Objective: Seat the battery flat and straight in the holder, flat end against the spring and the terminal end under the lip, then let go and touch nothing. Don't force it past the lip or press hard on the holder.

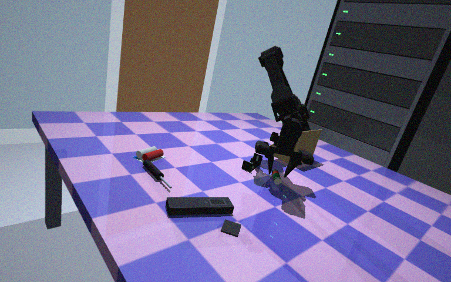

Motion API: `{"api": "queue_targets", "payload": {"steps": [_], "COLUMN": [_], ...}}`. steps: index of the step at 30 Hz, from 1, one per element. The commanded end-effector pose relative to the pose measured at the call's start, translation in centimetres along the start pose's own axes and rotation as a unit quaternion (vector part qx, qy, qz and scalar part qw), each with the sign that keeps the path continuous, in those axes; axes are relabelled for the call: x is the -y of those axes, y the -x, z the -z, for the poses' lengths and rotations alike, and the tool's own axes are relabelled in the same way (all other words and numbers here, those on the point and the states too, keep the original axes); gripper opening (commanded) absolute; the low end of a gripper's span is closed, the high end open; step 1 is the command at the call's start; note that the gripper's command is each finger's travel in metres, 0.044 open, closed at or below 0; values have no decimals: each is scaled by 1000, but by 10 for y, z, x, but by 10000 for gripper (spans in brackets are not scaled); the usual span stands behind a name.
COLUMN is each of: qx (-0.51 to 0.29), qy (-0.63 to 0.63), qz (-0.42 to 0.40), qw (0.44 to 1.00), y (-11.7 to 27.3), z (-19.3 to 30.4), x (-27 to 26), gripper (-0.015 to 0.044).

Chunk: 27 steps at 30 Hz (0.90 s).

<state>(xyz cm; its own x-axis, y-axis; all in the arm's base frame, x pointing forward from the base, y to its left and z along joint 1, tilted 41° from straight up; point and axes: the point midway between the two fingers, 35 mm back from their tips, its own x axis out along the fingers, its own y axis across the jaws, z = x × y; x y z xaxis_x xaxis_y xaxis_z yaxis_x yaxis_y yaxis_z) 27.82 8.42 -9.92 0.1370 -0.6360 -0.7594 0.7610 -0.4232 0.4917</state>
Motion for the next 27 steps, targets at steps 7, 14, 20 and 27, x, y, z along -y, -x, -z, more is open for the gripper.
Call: {"api": "queue_targets", "payload": {"steps": [7,14,20,27], "qx": [1,1,1,0], "qy": [3,3,3,3], "qz": [-3,-3,-3,-1], "qw": [1000,1000,1000,1000], "y": [-14,-14,-14,30], "z": [-2,-2,-2,-1], "x": [0,0,0,0], "gripper": [242,97,79,79]}}
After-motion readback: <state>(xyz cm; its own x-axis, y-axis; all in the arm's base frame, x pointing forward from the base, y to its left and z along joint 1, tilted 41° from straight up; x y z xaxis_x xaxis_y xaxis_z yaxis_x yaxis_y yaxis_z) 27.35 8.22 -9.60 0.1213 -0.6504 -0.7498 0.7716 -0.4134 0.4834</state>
